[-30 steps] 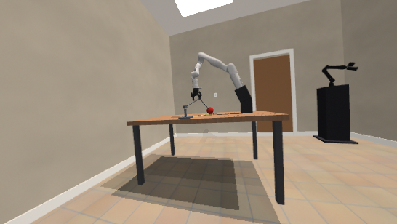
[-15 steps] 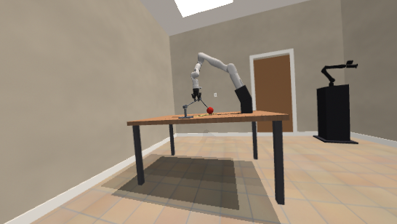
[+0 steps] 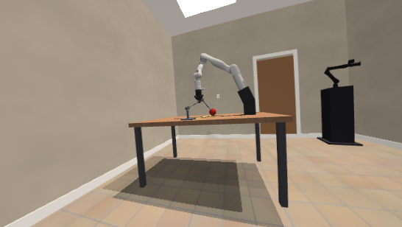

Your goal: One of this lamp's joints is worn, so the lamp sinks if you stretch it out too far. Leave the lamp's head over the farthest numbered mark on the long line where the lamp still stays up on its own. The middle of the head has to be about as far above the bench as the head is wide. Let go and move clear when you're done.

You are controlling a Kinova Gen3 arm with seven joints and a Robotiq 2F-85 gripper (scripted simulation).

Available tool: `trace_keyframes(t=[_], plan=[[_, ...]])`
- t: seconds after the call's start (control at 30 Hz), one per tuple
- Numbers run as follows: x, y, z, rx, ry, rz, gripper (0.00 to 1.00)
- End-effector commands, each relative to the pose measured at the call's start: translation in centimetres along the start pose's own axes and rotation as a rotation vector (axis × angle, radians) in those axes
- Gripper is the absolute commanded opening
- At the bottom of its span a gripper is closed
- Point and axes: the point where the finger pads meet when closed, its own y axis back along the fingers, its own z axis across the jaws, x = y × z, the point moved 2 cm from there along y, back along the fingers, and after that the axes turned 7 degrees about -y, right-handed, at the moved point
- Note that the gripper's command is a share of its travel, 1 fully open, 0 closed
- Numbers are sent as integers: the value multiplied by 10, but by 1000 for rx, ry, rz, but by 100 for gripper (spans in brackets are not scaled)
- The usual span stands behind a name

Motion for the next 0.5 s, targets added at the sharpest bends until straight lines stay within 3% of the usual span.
trace_keyframes(t=[0.0,0.3,0.47], plan=[[-1,1,-1,2,0,-1,0],[-1,1,0,1,0,-1,0],[-5,10,0,1,0,-1,0]])
